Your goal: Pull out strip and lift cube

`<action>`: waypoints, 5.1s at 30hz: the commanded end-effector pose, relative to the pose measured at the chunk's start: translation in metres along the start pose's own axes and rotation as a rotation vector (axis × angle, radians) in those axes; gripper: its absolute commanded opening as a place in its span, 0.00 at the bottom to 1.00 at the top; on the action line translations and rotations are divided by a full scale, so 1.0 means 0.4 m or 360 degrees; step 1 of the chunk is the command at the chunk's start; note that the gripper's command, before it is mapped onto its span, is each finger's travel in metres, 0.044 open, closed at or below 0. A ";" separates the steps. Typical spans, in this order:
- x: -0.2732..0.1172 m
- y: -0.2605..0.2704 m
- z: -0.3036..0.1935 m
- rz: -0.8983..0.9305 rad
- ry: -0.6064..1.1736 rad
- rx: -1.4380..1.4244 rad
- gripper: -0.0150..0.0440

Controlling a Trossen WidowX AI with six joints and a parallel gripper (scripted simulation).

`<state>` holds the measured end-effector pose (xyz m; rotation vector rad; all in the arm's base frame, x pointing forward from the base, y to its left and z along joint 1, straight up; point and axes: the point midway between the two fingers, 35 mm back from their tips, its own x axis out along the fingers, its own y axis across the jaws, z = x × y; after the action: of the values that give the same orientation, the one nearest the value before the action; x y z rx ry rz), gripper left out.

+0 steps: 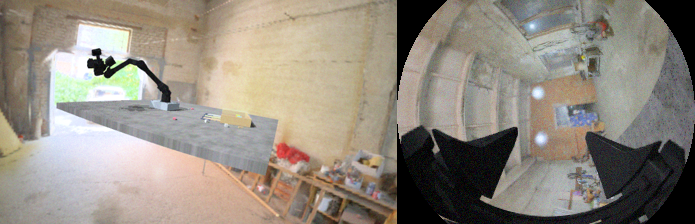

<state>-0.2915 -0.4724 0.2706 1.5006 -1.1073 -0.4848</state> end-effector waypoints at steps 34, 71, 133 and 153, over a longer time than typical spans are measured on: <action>0.612 -0.287 -1.117 -0.0132 0.0695 -0.0727 0.93; -0.330 -0.663 -1.767 0.0018 0.2459 -0.2692 0.93; -0.310 -1.047 -1.782 -0.1103 0.3754 -0.3001 0.25; -0.327 -1.124 -1.761 -0.1103 0.3754 -0.3001 0.25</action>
<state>0.3801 -0.0283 0.0116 -0.1499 1.5256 0.1466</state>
